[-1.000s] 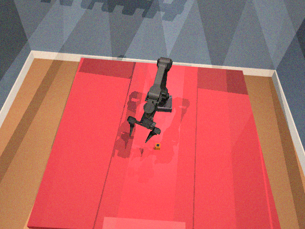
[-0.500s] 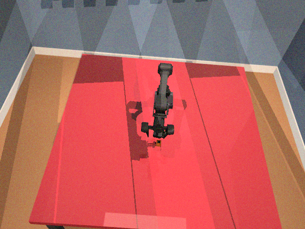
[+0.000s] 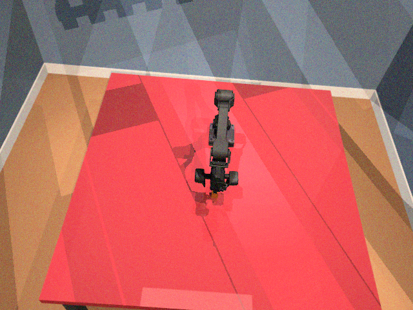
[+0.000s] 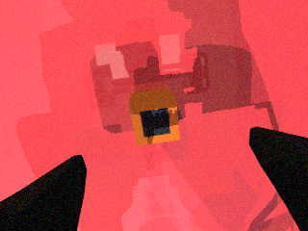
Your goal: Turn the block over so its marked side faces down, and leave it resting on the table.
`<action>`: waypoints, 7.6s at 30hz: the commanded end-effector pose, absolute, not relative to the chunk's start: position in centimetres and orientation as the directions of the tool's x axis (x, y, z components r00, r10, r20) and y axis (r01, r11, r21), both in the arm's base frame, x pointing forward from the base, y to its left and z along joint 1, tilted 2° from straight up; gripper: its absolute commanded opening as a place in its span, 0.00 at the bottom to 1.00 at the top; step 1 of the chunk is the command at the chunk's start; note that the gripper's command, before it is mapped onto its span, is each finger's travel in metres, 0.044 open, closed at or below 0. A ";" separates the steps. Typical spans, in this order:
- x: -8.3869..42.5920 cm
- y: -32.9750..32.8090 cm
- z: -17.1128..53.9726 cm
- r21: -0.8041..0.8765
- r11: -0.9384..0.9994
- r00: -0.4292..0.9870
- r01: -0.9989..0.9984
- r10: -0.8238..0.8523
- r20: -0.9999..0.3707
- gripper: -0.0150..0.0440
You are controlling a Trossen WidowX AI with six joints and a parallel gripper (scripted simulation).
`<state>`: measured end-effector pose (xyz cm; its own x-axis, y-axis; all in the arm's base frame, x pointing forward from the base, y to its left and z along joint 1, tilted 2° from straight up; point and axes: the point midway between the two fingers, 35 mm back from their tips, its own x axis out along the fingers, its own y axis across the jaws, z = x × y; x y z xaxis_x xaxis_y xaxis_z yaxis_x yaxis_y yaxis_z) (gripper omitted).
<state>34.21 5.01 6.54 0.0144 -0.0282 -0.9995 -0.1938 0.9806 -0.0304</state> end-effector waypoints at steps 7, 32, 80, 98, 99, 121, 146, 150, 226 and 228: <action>34.2 5.2 4.5 -0.024 0.982 0.016 -0.189 -0.022 -1.000 1.00; 34.3 5.2 1.2 -0.024 0.982 0.016 -0.189 -0.022 -1.000 0.91; 34.5 5.3 3.5 -0.022 0.982 0.192 -0.188 0.014 -0.981 0.25; 34.0 5.2 3.2 -0.023 0.982 0.453 -0.189 0.066 -0.889 0.25; 33.9 5.2 3.2 -0.024 0.982 0.467 -0.189 0.069 -0.882 0.25; 35.1 5.3 0.6 -0.021 0.982 0.654 -0.188 0.109 -0.749 0.25; 33.5 5.0 0.2 -0.025 0.982 0.852 -0.190 0.152 -0.501 0.25; 33.5 5.0 0.4 -0.025 0.982 0.861 -0.190 0.154 -0.485 0.25; 34.0 5.1 3.9 -0.021 0.982 0.664 -0.189 0.112 -0.739 1.00; 33.1 5.0 5.2 -0.023 0.982 0.614 -0.189 0.100 -0.783 1.00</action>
<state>34.37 5.22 0.99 0.7600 0.1396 -0.6347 -0.1947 0.9807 -0.0174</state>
